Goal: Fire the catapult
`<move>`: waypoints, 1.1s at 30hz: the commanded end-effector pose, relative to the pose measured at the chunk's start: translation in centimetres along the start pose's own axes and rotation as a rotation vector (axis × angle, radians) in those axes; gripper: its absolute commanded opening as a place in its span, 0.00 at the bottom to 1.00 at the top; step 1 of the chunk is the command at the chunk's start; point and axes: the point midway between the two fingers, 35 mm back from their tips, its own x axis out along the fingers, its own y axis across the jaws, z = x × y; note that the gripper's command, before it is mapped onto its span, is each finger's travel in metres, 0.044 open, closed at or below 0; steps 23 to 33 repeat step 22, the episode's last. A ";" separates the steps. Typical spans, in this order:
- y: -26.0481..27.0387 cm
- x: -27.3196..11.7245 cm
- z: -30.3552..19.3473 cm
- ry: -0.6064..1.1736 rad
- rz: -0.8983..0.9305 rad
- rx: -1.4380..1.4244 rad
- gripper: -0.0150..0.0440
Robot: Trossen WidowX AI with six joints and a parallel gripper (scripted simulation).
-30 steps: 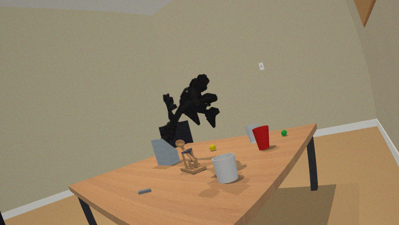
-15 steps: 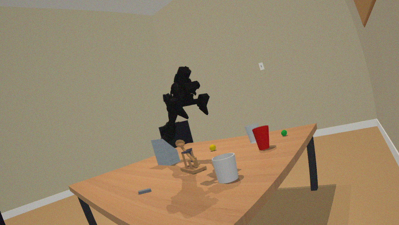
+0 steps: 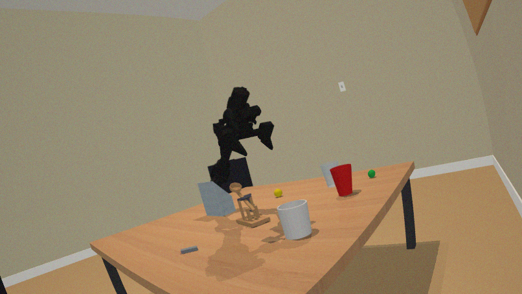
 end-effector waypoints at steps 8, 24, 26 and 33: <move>0.0 0.0 0.0 0.000 0.000 0.000 1.00; 0.0 0.0 0.0 0.000 0.000 0.000 1.00; 0.0 0.0 0.0 0.000 0.000 0.000 1.00; 0.0 0.0 0.0 0.000 0.000 0.000 1.00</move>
